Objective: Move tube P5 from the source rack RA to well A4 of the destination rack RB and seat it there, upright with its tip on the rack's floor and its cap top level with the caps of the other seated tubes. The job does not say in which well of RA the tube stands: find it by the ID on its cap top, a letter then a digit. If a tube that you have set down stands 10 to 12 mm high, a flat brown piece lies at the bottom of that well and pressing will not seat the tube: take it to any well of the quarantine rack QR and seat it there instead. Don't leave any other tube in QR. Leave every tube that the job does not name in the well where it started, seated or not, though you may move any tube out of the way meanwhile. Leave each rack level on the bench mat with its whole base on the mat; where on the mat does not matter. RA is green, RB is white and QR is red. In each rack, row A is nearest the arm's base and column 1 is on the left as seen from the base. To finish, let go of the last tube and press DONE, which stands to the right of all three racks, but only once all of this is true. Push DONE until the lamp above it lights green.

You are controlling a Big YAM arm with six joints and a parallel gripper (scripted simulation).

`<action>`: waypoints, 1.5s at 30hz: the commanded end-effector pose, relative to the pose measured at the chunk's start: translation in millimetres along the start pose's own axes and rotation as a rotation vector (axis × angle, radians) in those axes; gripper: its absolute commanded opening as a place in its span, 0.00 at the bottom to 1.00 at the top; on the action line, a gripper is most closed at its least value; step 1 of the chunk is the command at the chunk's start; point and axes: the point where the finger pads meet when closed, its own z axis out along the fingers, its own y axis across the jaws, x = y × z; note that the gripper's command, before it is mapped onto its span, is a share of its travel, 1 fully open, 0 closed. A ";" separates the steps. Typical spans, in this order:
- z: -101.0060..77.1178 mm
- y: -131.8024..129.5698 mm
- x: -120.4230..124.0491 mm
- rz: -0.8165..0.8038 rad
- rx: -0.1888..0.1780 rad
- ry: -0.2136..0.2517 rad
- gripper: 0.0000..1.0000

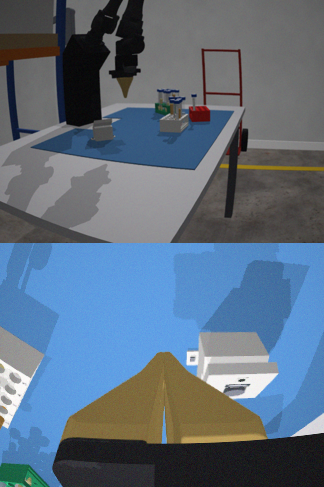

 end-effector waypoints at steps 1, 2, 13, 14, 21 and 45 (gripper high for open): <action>-1.2 -7.9 -16.0 -0.028 0.001 -0.026 0.00; -1.2 -7.9 -16.0 -0.028 0.001 -0.026 0.00; -1.7 -53.5 -19.6 -0.029 0.003 -0.028 0.00; -1.7 -53.5 -19.6 -0.029 0.003 -0.028 0.00; -2.0 -78.5 -21.0 -0.028 0.004 -0.027 0.00; -2.7 -72.0 70.1 -0.030 -0.007 -0.023 0.00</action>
